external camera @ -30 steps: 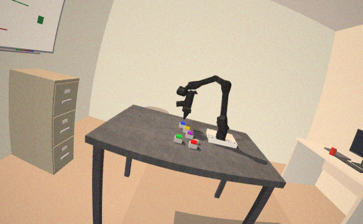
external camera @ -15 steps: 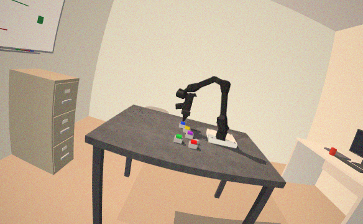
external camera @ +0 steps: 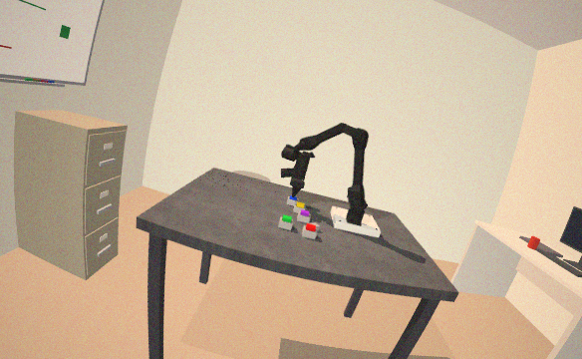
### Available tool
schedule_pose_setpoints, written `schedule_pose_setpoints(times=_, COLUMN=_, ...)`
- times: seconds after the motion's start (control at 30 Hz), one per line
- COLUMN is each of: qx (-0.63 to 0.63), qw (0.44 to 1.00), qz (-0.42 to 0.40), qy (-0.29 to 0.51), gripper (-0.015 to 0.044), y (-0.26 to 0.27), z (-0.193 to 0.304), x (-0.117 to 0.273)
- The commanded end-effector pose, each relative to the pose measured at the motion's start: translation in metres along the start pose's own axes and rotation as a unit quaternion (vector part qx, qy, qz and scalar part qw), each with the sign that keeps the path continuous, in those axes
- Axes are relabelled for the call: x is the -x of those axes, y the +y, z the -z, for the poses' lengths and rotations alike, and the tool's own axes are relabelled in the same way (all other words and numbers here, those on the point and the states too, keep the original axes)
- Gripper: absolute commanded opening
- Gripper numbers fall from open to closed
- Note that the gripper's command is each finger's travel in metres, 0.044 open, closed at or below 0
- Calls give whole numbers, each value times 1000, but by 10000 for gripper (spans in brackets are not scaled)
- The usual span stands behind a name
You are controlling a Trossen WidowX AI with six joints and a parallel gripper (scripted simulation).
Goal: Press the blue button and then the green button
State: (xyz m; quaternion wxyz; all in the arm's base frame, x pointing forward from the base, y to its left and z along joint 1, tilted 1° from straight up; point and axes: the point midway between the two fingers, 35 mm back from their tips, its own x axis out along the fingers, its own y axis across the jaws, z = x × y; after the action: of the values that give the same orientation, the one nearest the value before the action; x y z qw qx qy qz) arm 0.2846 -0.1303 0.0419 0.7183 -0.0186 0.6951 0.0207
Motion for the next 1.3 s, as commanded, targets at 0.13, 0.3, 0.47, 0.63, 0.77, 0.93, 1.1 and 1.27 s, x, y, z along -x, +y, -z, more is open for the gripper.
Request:
schedule_pose_setpoints(times=0.13, qx=-2, qw=1000, qz=-5, qy=4, gripper=20, y=2, z=2, x=-3)
schedule_pose_setpoints(times=0.3, qx=-2, qw=1000, qz=-5, qy=4, gripper=20, y=2, z=2, x=-3)
schedule_pose_setpoints(times=0.47, qx=-2, qw=1000, qz=-3, qy=3, gripper=20, y=1, z=1, x=21)
schedule_pose_setpoints(times=0.63, qx=-2, qw=1000, qz=-5, qy=4, gripper=20, y=1, z=1, x=32)
schedule_pose_setpoints(times=0.77, qx=-3, qw=1000, qz=-5, qy=4, gripper=20, y=0, z=-1, x=70)
schedule_pose_setpoints(times=0.93, qx=-2, qw=1000, qz=-5, qy=4, gripper=20, y=1, z=1, x=93)
schedule_pose_setpoints(times=1.1, qx=4, qw=1000, qz=-2, qy=7, gripper=20, y=20, z=-9, x=93)
schedule_pose_setpoints(times=1.27, qx=19, qw=1000, qz=6, qy=11, gripper=20, y=88, z=-34, x=93)
